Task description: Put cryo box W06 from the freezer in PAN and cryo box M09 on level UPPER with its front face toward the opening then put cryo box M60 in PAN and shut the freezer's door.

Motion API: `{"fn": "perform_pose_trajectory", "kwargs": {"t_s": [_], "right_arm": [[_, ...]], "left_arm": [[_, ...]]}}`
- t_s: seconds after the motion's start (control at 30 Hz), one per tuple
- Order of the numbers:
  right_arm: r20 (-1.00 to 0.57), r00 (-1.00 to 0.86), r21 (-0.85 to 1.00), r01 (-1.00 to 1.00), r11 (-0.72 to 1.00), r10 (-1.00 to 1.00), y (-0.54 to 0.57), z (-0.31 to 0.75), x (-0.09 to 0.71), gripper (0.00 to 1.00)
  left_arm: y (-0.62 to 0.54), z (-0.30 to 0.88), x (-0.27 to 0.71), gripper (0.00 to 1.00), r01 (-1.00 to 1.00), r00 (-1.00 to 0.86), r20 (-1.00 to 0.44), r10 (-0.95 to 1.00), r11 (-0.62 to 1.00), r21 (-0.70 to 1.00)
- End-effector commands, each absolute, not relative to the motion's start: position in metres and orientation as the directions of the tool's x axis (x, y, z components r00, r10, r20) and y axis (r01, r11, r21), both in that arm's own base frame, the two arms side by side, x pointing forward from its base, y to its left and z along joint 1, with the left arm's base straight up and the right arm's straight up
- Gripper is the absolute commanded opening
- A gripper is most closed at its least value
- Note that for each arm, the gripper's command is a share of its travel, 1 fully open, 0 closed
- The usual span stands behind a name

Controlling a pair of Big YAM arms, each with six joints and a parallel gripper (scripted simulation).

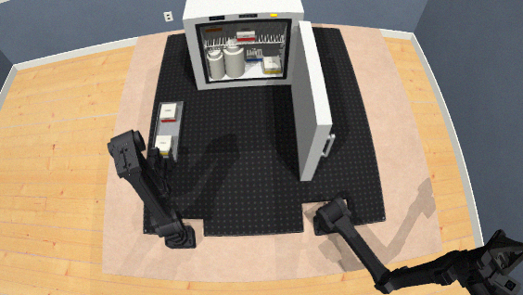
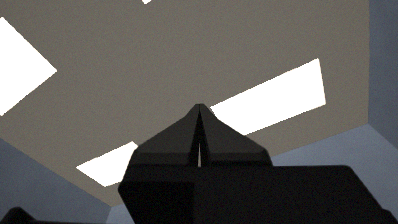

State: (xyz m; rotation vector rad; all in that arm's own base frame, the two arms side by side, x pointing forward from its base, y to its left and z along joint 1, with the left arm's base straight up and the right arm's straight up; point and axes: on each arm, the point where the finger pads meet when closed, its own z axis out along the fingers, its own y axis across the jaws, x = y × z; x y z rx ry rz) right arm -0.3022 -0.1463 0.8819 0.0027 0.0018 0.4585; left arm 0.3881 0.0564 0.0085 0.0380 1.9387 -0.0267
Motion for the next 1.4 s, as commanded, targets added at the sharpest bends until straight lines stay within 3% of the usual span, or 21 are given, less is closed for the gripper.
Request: {"fn": "perform_pose_trajectory", "kwargs": {"t_s": [0.0,0.73,0.77,1.37], "right_arm": [[-0.032,0.901,0.000,-0.433,0.901,0.433,-0.139,0.885,-0.289,0.00],[-0.032,0.901,0.000,-0.433,0.901,0.433,-0.139,0.885,-0.289,0.00],[-0.032,0.901,0.000,-0.433,0.901,0.433,-0.139,0.885,-0.289,0.00],[-0.032,0.901,0.000,-0.433,0.901,0.433,-0.139,0.885,-0.289,0.00]], "left_arm": [[0.056,0.014,0.397,0.77,0.038,-0.322,-0.947,0.010,0.999,-0.003],[0.056,0.001,0.396,0.77,0.037,-0.323,-0.946,0.009,0.999,-0.003],[0.056,0.001,0.396,1.00,0.037,-0.323,-0.946,0.009,0.999,-0.003],[0.055,-0.001,0.392,1.00,0.038,-0.333,-0.943,0.009,0.999,-0.004]]}}
